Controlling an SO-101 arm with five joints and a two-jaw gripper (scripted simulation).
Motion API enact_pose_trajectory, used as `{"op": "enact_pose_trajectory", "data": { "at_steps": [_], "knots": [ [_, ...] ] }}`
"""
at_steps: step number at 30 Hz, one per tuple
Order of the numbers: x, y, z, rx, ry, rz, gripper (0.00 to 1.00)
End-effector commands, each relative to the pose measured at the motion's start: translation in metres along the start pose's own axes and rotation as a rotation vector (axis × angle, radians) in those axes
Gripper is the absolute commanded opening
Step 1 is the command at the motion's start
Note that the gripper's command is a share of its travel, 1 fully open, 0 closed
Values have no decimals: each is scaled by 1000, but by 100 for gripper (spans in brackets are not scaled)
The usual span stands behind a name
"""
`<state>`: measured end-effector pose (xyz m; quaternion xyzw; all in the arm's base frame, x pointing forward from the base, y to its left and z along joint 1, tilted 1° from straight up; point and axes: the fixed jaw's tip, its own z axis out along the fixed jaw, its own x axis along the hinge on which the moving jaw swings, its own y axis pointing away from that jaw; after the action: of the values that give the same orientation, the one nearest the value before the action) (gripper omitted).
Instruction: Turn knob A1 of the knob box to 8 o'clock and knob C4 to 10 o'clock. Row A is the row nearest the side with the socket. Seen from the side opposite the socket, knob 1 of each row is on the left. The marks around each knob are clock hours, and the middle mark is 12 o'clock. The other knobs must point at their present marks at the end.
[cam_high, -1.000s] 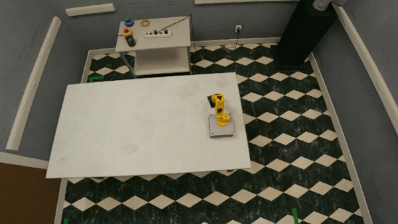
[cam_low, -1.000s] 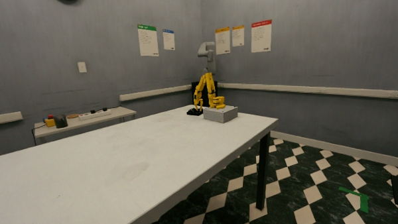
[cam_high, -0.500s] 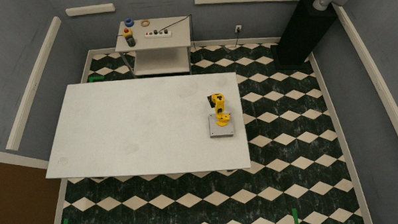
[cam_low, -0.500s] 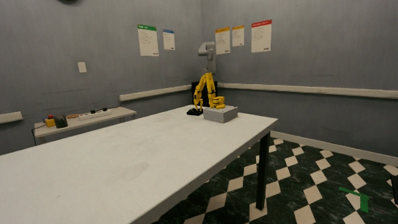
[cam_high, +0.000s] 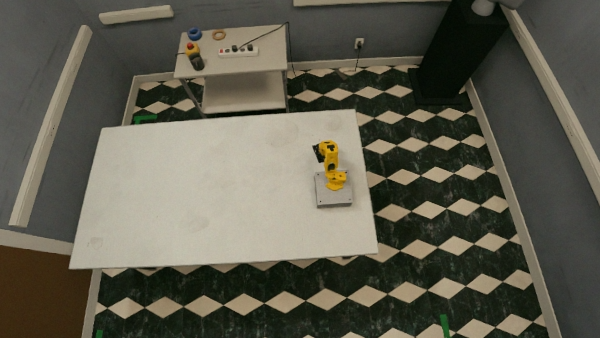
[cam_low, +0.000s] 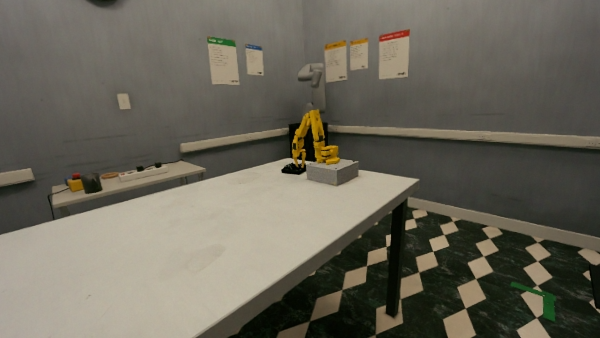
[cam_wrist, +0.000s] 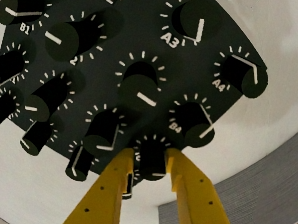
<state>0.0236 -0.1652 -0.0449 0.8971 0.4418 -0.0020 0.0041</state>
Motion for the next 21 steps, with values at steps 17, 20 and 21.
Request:
{"op": "enact_pose_trajectory", "data": {
  "at_steps": [17, 20, 21],
  "knots": [
    [2, -3, 1, 9, 11, 1, 2],
    [2, -3, 1, 9, 11, 1, 1],
    [2, -3, 1, 9, 11, 1, 1]
  ]
}}
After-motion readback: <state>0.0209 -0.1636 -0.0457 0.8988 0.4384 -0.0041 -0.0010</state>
